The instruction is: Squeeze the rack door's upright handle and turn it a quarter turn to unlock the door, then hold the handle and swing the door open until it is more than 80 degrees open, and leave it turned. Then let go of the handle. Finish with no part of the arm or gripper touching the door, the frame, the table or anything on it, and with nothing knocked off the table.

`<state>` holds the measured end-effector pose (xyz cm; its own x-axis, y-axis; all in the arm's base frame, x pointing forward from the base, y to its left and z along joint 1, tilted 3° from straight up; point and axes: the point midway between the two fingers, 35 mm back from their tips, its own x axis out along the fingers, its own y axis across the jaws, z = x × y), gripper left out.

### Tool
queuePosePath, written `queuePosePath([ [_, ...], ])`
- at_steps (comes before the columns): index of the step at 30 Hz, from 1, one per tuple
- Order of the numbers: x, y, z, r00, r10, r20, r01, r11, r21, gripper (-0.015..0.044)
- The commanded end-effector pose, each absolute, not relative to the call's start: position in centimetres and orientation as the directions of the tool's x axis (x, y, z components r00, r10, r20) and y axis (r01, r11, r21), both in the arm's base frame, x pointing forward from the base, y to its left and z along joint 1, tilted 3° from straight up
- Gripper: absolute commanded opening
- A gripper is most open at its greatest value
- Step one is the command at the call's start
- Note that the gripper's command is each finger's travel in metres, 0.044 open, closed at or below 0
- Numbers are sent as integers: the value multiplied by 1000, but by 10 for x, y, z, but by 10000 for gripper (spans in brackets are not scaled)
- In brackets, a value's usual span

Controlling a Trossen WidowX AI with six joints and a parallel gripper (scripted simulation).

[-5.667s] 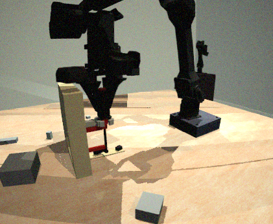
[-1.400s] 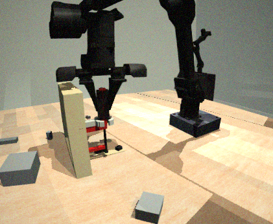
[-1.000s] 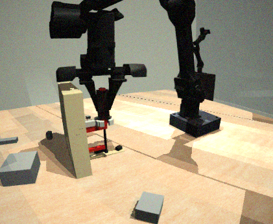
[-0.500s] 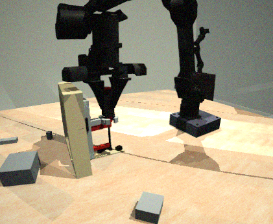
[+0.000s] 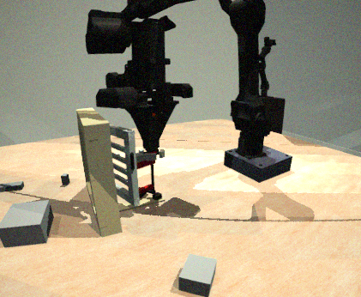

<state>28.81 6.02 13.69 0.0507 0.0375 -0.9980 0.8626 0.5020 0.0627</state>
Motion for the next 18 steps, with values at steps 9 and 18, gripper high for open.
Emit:
queuePosePath([
  [9, 277, 45, 136, 68, 40, -997, 737, 672, 77, 26],
  [18, 269, 31, 135, 67, 38, -997, 640, 765, 72, 26],
])
